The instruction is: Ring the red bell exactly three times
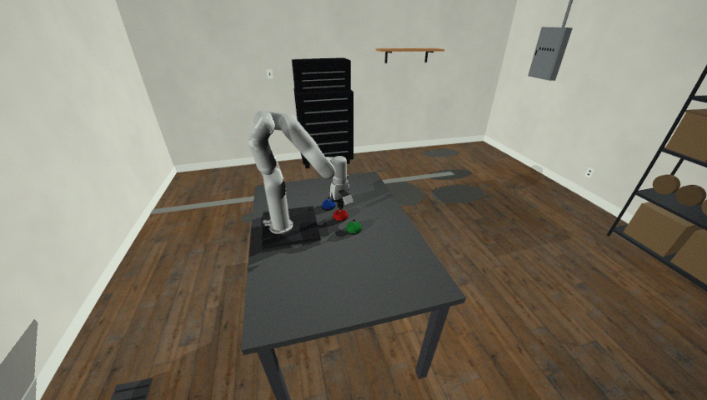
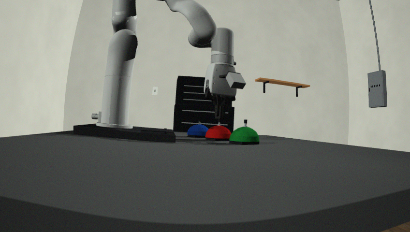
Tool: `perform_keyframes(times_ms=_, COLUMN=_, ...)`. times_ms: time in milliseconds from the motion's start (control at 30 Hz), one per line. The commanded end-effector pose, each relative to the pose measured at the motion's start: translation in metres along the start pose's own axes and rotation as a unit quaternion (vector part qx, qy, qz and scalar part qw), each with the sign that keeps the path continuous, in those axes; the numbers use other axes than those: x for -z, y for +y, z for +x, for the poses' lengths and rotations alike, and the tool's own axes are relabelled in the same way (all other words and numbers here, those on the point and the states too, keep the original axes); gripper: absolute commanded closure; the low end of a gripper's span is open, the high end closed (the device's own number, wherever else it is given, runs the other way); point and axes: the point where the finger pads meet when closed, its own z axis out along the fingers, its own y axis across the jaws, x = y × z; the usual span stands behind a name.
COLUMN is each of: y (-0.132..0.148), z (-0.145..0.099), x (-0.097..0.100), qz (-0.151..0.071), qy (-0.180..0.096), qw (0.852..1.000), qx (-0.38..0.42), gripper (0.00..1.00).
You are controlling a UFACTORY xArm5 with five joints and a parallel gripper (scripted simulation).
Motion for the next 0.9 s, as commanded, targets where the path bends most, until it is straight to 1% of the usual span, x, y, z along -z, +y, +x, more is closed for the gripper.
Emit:
perform_keyframes(times_ms=0, y=-0.0009, z=0.0007, x=-0.0034, qz=0.002, qy=0.0, qw=1.0, qx=0.0, gripper=1.0)
perform_keyframes(times_ms=867, y=-0.0006, z=0.0015, x=-0.0073, qz=0.002, qy=0.0, qw=1.0, qx=0.0, gripper=1.0)
